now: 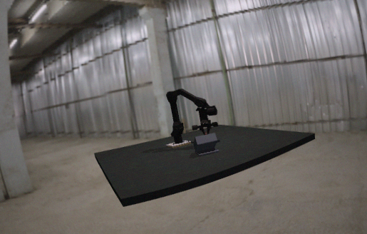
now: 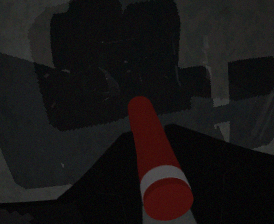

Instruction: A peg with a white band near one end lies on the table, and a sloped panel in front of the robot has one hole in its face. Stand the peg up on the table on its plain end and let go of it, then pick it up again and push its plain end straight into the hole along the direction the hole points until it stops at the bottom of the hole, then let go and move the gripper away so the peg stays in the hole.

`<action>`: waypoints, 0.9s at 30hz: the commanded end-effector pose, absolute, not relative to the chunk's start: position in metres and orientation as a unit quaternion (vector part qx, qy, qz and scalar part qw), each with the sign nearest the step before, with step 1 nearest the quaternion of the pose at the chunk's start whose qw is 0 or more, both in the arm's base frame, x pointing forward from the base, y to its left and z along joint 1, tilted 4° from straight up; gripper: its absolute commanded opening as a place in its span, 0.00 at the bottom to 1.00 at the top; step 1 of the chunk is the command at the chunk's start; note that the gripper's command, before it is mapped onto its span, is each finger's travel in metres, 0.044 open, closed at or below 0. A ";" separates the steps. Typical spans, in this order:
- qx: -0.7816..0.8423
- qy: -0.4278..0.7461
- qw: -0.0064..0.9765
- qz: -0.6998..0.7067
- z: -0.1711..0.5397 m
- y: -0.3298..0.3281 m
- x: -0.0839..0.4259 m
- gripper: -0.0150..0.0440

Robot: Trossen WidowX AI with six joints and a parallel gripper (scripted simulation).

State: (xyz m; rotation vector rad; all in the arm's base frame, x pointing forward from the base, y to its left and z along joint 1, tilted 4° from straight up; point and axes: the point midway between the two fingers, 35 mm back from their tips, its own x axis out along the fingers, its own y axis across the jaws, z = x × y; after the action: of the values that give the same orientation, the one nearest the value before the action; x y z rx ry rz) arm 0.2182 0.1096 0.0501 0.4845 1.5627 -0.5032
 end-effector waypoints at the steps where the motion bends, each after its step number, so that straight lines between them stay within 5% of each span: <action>1: 0.213 0.690 0.655 -0.222 0.051 0.109 0.218 0.25; 27: 0.216 0.690 0.654 -0.223 0.129 0.110 0.226 0.25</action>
State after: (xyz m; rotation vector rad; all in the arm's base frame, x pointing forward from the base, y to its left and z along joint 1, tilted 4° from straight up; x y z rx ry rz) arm 0.2262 0.1099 0.1217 0.4921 1.5620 -0.5124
